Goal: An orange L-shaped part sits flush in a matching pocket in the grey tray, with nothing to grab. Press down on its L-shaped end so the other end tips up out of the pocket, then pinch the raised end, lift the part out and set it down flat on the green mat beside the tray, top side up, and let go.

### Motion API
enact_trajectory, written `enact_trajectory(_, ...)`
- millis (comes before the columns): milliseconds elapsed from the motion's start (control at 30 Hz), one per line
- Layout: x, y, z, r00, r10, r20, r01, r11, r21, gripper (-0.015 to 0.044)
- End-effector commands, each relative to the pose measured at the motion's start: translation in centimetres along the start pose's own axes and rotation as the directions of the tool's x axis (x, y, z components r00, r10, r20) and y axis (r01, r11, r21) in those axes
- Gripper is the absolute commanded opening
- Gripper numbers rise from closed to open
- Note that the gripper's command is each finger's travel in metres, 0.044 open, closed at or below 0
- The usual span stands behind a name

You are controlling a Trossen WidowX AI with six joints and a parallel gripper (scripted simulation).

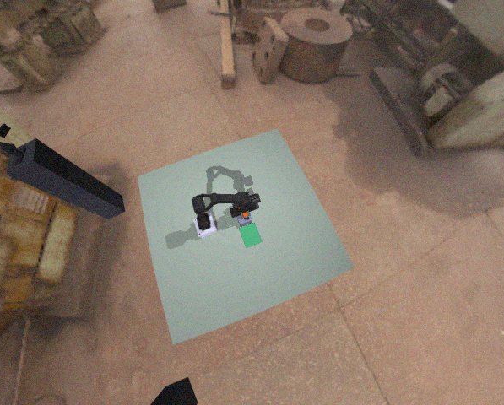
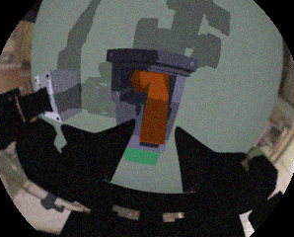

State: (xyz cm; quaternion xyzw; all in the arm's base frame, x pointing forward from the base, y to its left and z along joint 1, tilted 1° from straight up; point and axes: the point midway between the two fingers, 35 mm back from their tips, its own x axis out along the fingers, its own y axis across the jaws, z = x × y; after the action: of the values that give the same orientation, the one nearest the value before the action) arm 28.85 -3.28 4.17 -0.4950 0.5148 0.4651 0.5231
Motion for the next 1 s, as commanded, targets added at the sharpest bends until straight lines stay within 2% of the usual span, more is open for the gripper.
enact_trajectory(0,0.78,0.24,-0.07,1.0,0.008,-0.005,-0.008,1.0,-0.005,0.028)
enact_trajectory(100,0.88,0.25,-0.08,1.0,0.008,-0.005,-0.008,1.0,-0.005,0.028)
enact_trajectory(267,0.52,0.09,0.0,1.0,0.003,0.0,-0.003,1.0,0.0,0.0149)
enact_trajectory(600,0.52,0.09,0.0,1.0,0.003,0.0,-0.003,1.0,0.0,0.0082)
enact_trajectory(700,0.52,0.09,0.0,1.0,0.003,0.0,-0.003,1.0,0.0,0.0003)
enact_trajectory(967,0.28,0.1,-0.01,1.0,0.003,-0.001,-0.003,1.0,-0.001,0.0)
